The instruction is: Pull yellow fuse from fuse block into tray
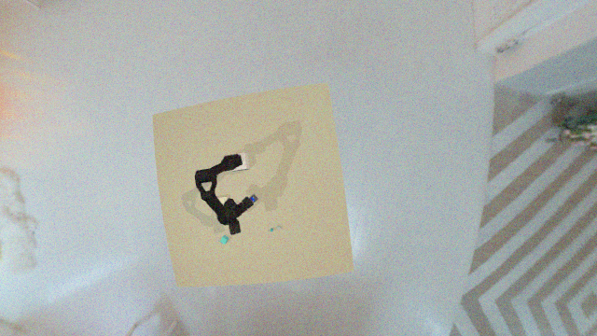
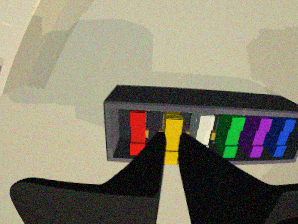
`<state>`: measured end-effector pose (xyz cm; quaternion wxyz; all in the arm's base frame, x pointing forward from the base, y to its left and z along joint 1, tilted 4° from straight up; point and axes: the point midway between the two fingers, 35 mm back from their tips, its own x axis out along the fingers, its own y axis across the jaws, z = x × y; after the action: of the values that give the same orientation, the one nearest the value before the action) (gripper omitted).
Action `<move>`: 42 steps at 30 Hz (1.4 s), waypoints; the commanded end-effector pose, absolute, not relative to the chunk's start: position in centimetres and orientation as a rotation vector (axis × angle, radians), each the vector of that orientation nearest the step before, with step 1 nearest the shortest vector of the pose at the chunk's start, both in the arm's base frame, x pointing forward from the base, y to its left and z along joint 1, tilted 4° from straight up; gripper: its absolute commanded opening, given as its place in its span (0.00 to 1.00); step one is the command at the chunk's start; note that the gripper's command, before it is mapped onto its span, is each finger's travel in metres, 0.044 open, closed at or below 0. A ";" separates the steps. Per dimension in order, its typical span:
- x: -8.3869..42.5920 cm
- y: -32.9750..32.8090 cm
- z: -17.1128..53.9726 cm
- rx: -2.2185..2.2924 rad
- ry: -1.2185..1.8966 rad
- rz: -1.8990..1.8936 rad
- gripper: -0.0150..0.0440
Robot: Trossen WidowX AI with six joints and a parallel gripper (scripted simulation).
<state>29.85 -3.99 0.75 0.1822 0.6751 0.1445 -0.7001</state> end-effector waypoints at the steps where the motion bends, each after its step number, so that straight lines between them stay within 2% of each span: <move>1: 30.0 -4.0 1.1 1.911 0.407 -1.971 0.25; 42: 30.0 -3.8 3.1 1.910 0.411 -1.970 0.25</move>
<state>29.84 -3.88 2.79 0.1828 0.6741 0.1461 -0.7006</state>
